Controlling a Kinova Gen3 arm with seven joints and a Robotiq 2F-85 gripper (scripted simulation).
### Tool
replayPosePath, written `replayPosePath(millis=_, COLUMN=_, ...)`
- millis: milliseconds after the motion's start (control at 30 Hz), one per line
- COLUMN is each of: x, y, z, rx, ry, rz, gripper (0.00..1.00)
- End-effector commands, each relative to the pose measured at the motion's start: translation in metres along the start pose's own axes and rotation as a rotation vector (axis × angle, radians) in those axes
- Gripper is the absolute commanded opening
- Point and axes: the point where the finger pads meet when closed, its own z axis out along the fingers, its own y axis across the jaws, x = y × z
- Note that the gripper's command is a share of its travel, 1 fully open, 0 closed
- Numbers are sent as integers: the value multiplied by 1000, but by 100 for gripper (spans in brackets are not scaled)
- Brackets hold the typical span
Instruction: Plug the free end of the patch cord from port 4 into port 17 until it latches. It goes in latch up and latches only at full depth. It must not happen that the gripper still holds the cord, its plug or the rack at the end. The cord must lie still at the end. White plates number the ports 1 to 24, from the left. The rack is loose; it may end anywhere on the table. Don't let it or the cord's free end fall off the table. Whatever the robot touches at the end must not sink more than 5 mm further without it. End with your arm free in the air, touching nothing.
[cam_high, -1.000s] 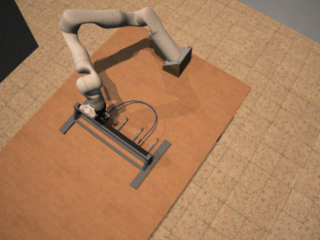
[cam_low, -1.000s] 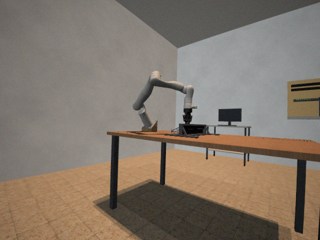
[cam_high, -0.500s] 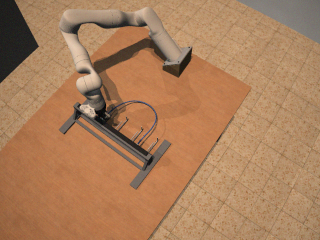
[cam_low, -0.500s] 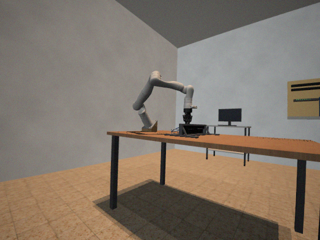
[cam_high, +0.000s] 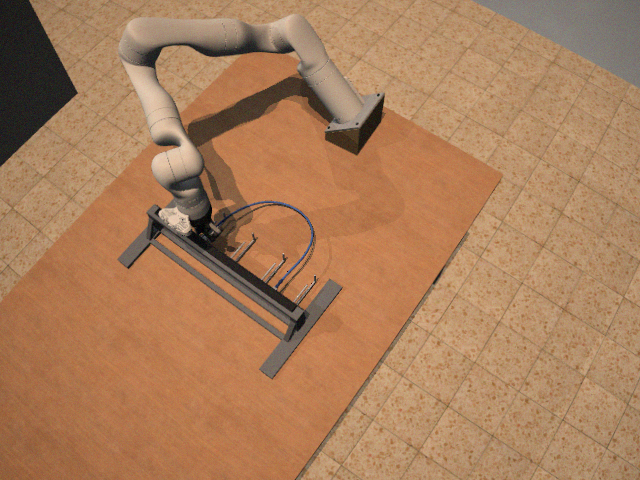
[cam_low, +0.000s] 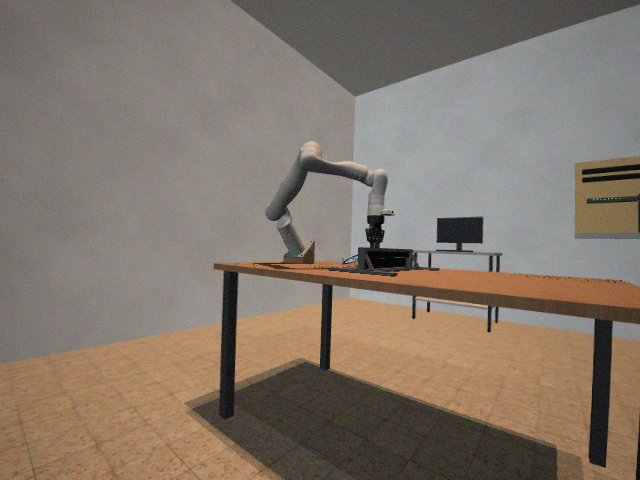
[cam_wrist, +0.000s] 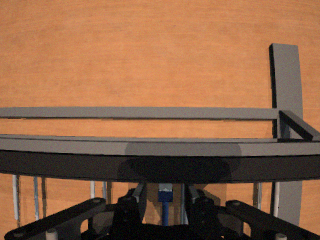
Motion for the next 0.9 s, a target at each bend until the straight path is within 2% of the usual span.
replayPosePath(millis=0, x=1, y=0, z=-6, rx=1, ry=5, rz=0, gripper=37)
replayPosePath(millis=433, x=1, y=0, z=-45, rx=1, ry=5, rz=0, gripper=37)
replayPosePath(millis=500, x=1, y=0, z=-45, rx=1, ry=5, rz=0, gripper=37)
replayPosePath(millis=867, x=1, y=0, z=-71, rx=1, ry=5, rz=0, gripper=37)
